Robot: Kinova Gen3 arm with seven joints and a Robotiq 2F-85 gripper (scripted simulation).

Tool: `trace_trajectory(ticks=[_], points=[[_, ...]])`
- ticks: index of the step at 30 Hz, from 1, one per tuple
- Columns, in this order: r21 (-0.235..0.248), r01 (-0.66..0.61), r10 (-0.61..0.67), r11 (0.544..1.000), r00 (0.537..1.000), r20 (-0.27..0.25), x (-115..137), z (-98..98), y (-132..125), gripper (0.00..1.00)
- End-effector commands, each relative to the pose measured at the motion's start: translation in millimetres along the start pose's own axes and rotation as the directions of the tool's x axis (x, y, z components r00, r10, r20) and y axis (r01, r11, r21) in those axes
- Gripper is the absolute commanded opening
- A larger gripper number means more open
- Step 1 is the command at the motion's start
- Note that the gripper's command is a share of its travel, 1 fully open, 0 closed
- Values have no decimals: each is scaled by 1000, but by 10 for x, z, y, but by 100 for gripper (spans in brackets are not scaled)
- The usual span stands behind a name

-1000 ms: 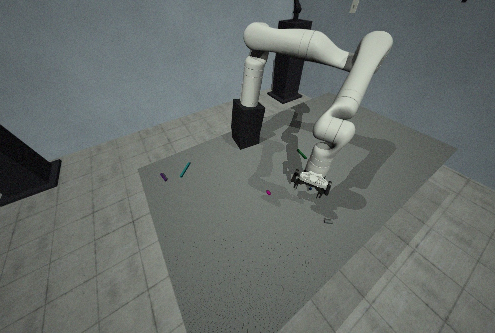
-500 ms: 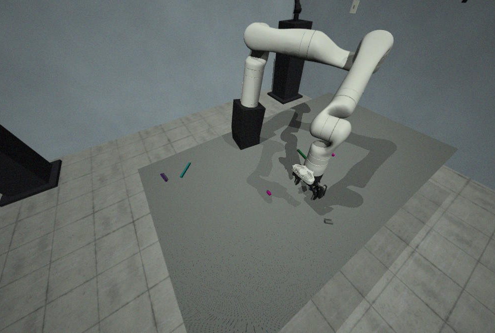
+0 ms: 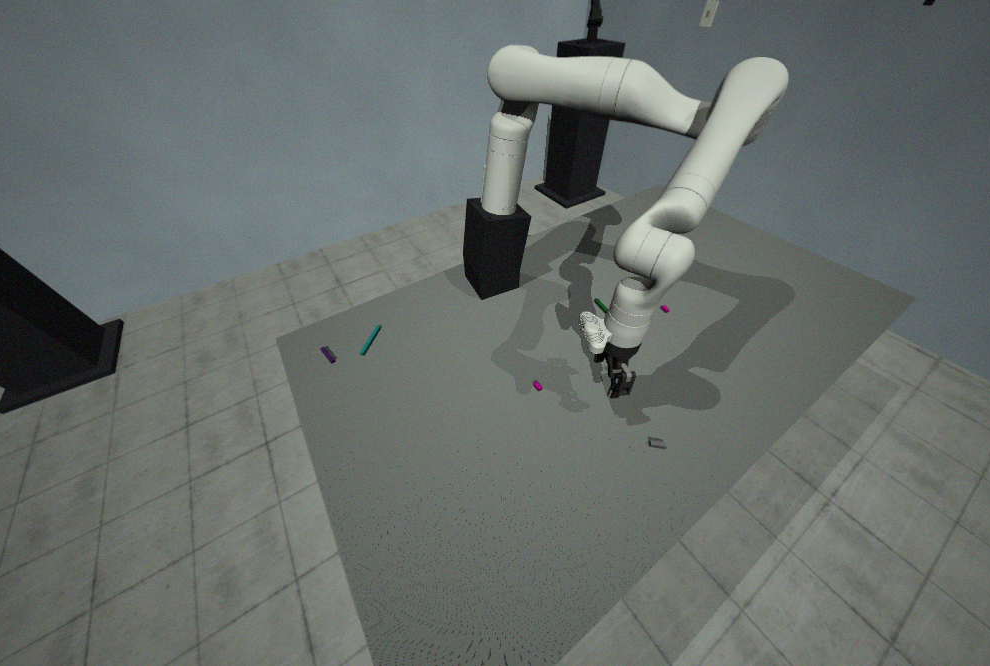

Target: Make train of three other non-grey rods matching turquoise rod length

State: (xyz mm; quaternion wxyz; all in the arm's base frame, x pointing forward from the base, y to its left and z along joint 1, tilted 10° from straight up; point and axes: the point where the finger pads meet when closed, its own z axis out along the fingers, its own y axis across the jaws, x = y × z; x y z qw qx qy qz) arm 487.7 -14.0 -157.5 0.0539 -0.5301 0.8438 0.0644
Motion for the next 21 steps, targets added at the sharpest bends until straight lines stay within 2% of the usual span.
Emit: trace_trajectory(ticks=[1,7,21], points=[[0,-61,61,998,998,-1,2,-11,17,100],[-1,-198,198,980,980,-2,17,-9,55,100],[-2,-303,303,953,953,-3,29,-8,85,100]])
